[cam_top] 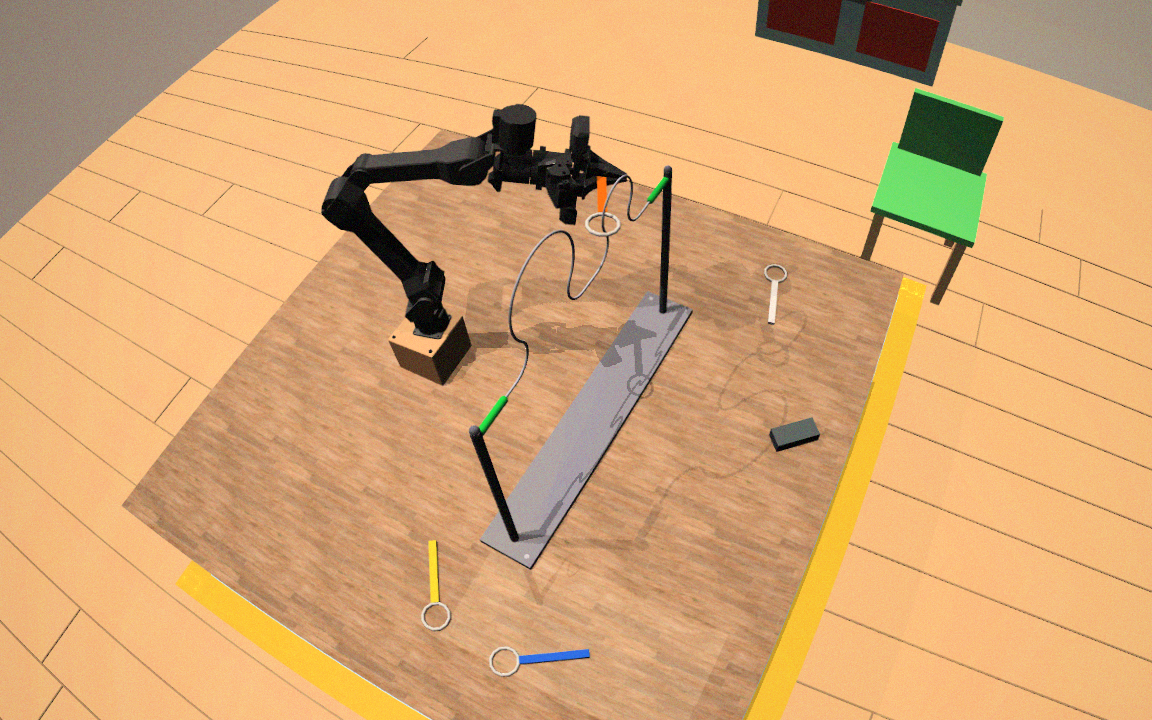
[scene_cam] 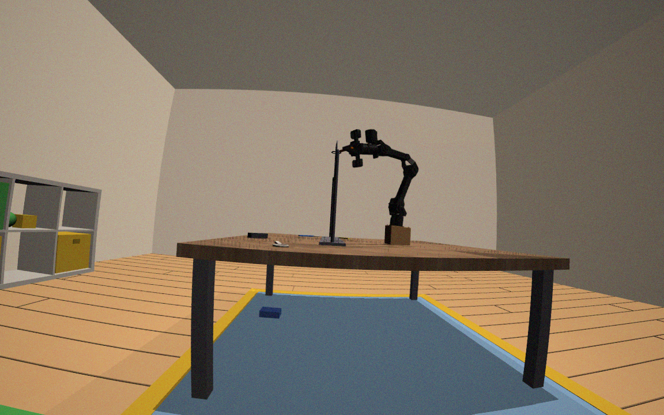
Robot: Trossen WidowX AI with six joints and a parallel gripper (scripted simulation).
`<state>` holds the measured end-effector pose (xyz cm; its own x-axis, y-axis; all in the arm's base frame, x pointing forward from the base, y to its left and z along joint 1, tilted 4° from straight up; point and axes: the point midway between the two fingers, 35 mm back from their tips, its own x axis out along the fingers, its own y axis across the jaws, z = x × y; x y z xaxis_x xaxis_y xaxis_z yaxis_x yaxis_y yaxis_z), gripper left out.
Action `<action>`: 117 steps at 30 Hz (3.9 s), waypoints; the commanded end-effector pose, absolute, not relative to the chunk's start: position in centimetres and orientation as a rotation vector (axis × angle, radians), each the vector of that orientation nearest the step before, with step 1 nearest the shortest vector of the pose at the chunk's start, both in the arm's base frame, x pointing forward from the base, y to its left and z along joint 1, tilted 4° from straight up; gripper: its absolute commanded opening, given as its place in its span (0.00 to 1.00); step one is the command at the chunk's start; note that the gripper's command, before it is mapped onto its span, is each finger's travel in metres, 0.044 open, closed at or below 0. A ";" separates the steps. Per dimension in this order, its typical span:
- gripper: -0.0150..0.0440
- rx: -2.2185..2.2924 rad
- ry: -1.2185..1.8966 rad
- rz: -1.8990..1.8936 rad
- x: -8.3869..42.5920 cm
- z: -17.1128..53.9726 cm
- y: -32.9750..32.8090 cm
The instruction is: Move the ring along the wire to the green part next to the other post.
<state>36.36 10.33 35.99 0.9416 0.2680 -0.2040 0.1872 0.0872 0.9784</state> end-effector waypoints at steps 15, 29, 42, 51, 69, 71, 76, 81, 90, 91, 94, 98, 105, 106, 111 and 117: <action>0.00 1.259 0.408 -0.008 36.3 34.9 10.0; 0.00 1.027 0.448 -0.081 36.1 33.5 9.4; 0.00 0.770 0.485 -0.156 35.8 32.1 8.3; 0.00 0.584 0.507 -0.208 35.5 31.4 7.4; 0.00 0.209 0.541 -0.305 34.9 30.4 5.1; 0.00 0.167 0.544 -0.316 34.9 30.4 4.9; 0.00 0.062 0.551 -0.341 34.7 30.3 4.2; 0.00 -0.043 0.557 -0.366 34.5 30.3 3.5; 0.00 -0.233 0.564 -0.409 34.3 30.5 2.3; 0.00 -0.254 0.565 -0.413 34.2 30.6 2.2; 0.00 -0.302 0.566 -0.424 34.2 30.7 1.9; 0.00 -0.388 0.567 -0.442 34.1 30.9 1.4; 0.00 -0.537 0.569 -0.473 33.9 31.3 0.5; 0.00 -0.559 0.569 -0.477 33.9 31.4 0.4; 0.00 -0.666 0.568 -0.498 33.7 31.8 -0.1; 0.00 -0.794 0.566 -0.522 33.6 32.4 -0.7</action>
<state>33.92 -0.27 31.88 0.7363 -0.6044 -0.3043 0.2239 0.6420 -0.7332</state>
